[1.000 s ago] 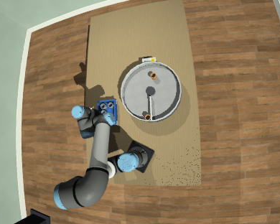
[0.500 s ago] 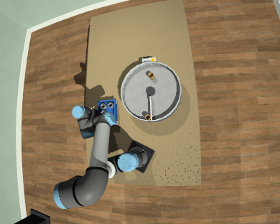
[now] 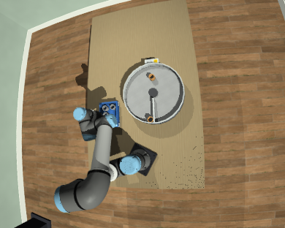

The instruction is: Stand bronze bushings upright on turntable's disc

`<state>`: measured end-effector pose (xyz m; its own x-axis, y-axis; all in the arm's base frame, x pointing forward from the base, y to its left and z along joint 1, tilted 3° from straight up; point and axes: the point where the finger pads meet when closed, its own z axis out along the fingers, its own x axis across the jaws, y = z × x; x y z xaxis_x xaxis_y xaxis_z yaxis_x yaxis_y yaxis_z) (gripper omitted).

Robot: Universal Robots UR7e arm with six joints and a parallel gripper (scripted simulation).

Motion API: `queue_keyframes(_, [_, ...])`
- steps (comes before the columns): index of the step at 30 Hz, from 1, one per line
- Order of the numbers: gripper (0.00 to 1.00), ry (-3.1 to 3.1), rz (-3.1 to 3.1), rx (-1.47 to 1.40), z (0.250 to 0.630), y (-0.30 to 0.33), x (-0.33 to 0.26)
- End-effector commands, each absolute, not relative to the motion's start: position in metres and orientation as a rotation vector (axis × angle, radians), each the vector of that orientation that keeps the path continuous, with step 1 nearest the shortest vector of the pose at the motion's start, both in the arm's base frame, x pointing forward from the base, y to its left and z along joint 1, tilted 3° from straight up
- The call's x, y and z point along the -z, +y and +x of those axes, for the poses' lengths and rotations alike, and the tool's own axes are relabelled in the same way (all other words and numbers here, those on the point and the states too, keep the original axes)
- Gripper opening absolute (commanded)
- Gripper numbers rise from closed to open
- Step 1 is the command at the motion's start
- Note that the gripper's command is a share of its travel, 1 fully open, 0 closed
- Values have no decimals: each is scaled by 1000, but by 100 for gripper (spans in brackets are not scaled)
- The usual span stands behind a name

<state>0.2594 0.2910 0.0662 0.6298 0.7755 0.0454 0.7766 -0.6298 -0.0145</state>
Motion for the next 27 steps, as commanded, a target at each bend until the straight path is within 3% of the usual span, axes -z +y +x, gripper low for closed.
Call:
queue_keyframes(1, [36, -1337, -2806, 56, 260, 291, -67])
queue_keyframes(27, [36, -1337, -2806, 56, 260, 292, -44])
